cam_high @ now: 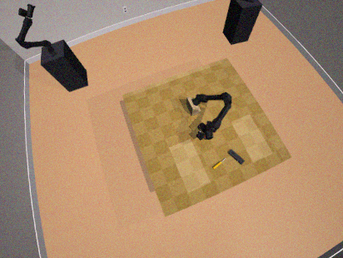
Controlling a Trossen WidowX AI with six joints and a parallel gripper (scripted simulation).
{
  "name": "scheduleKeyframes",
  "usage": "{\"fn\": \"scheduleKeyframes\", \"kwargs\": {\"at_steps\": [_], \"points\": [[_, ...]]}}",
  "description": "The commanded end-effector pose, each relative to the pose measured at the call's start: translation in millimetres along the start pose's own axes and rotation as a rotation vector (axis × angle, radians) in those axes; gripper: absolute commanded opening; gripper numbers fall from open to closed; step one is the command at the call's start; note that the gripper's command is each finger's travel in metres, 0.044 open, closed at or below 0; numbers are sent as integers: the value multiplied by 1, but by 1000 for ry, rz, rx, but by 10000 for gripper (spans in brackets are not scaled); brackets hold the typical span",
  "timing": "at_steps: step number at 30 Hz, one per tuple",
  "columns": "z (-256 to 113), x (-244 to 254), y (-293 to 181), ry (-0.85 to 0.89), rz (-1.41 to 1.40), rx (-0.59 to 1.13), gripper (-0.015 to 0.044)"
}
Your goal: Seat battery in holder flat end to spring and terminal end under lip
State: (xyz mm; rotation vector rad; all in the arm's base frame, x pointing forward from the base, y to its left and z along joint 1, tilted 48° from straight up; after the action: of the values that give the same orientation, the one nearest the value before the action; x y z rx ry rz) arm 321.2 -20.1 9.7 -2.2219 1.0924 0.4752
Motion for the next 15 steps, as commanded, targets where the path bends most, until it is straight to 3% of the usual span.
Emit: {"fn": "scheduleKeyframes", "kwargs": {"at_steps": [1, 7, 15], "points": [[-28, 6, 1, 19, -3, 7, 297], [-70, 8, 6, 16, -6, 5, 440], [-70, 9, 6, 16, -6, 5, 440]]}}
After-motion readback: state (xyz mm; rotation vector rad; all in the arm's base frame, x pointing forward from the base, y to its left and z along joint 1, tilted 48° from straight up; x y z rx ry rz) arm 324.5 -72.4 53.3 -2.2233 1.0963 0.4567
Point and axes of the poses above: the point midway between the two fingers, 35 mm back from their tips, its own z axis out along the fingers, its own x axis across the jaws, y = z × x, the point moved 7 cm from there along -z, back along the fingers, and after that the axes turned 11 degrees about -z, right-handed, at the moved point
